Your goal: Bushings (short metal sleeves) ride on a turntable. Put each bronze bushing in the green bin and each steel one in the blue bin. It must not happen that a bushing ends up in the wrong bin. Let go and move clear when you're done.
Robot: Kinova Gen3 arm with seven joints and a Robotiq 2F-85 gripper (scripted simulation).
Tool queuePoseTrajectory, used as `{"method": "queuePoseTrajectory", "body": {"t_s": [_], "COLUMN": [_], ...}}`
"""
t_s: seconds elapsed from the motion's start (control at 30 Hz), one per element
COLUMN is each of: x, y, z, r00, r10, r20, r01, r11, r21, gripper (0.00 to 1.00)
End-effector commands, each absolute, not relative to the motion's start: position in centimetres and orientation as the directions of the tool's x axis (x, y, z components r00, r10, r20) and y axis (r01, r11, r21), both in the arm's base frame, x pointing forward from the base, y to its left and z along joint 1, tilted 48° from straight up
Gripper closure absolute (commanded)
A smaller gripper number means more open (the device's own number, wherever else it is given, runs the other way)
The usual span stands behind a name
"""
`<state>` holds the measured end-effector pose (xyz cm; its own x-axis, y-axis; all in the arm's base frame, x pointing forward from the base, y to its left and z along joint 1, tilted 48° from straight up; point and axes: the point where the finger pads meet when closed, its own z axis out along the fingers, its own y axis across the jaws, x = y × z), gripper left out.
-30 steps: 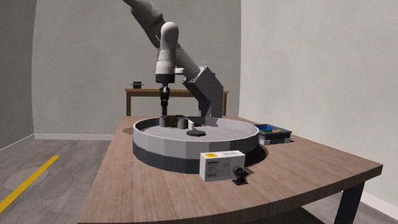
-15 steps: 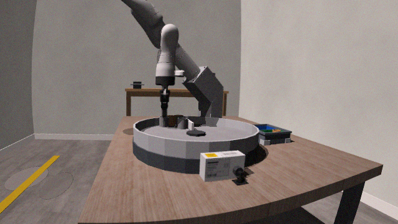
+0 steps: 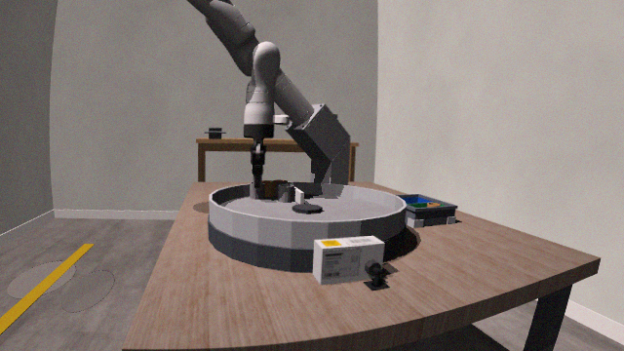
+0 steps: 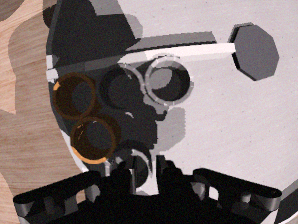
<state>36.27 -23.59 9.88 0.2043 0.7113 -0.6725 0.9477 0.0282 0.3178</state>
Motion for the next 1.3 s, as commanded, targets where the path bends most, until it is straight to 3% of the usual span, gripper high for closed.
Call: {"method": "queuePoseTrajectory", "body": {"t_s": [0.0,0.43,0.47,1.27], "x": [36.25,36.34,36.36,36.45], "y": [-23.81,-24.09,-24.08,-24.15], "z": [9.63,9.35,9.37,9.48], "r00": [0.204,0.204,0.204,0.206], "r10": [0.711,0.711,0.711,0.709], "r20": [-0.673,-0.673,-0.673,-0.674], "r01": [0.949,0.949,0.948,0.948], "r11": [0.027,0.027,0.027,0.028], "r21": [0.315,0.315,0.316,0.318], "gripper": [0.82,0.82,1.00,1.00]}}
